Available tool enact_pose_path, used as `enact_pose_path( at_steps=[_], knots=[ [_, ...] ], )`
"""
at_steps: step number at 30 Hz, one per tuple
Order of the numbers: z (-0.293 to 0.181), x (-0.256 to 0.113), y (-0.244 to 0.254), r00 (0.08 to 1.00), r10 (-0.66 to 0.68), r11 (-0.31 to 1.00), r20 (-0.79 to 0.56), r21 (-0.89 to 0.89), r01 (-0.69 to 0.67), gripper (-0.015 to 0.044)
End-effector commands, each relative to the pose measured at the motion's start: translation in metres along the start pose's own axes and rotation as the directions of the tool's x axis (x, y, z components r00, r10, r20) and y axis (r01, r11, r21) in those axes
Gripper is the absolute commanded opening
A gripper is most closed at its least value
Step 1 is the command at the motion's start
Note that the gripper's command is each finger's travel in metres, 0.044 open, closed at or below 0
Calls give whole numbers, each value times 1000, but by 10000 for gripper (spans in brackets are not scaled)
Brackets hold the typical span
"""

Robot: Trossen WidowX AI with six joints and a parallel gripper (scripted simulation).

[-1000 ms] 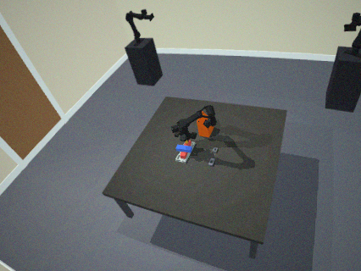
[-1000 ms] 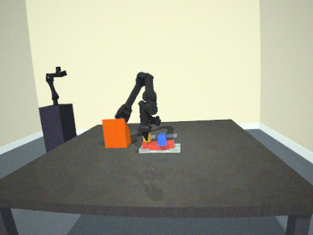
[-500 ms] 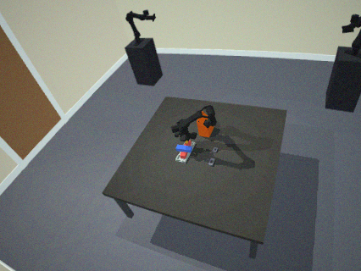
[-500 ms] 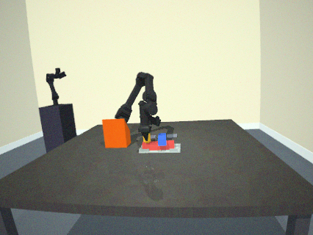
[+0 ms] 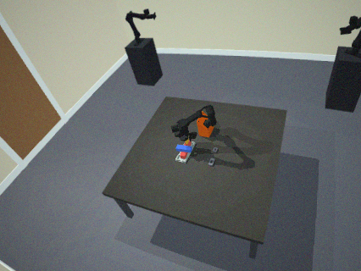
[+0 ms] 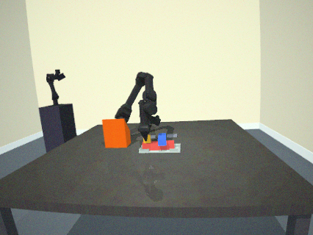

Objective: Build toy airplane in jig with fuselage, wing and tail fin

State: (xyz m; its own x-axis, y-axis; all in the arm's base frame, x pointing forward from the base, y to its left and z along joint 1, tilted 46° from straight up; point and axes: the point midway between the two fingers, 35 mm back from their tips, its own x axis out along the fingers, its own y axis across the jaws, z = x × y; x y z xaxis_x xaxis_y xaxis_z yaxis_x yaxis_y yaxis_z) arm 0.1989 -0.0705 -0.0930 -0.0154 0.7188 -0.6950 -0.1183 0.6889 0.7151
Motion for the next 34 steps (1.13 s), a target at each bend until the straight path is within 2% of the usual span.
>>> enact_pose_path(
  at_steps=[1,3,5,34],
  knots=[
    [4,-41,-5,1000,-18,1000,9,-4,18,260],
    [2,-76,-3,1000,-17,1000,8,-2,17,260],
    [0,-88,-2,1000,-15,1000,8,-2,15,260],
    [3,-88,-4,1000,-15,1000,8,-2,16,260]
  ],
)
